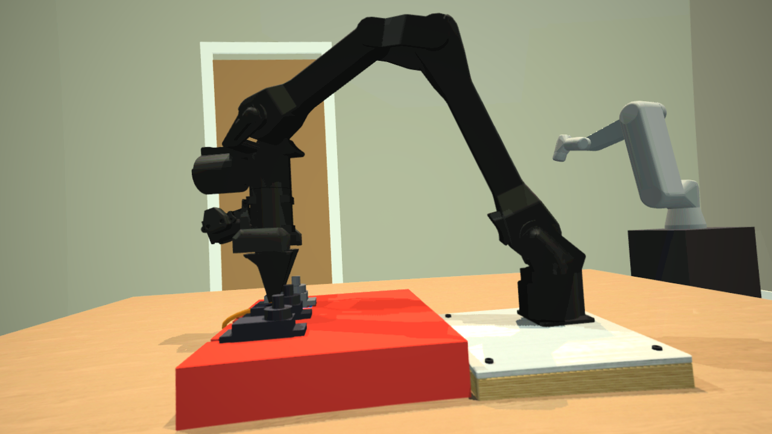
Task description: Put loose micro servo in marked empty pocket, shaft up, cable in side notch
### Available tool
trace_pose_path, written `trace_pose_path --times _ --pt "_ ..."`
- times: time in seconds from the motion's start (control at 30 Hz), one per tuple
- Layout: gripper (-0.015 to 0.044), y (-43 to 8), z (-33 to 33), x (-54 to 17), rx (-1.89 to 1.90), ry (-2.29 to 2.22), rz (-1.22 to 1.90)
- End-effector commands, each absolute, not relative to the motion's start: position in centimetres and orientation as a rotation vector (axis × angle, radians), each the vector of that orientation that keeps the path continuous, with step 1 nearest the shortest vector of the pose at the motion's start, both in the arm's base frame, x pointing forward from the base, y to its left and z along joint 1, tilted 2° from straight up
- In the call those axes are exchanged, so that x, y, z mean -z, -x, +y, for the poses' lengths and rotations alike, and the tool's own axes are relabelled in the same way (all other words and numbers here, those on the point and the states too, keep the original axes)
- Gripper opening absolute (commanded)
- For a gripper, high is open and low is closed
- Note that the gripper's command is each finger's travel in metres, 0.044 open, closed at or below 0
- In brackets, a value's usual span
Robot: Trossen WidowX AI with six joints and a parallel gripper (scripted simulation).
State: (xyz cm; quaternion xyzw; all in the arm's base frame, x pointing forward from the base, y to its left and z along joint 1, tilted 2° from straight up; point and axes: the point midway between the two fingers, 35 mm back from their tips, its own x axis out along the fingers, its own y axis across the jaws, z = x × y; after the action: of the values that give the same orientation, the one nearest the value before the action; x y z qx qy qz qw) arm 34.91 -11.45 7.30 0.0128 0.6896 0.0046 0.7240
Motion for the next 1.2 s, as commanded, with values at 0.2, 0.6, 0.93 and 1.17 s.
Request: trace_pose_path --times 0.2,0.6,0.93,1.17 --pt "0.0157 -34.9 -11.4 -7.1 -0.007 -0.032 1.522" --pt "0.0187 -34.6 -11.5 -10.6 -0.007 -0.032 1.522" --pt "0.0424 -26.9 -11.9 -15.0 -0.006 -0.031 1.526" --pt "0.0440 -23.5 -11.5 -16.4 -0.007 -0.031 1.530"
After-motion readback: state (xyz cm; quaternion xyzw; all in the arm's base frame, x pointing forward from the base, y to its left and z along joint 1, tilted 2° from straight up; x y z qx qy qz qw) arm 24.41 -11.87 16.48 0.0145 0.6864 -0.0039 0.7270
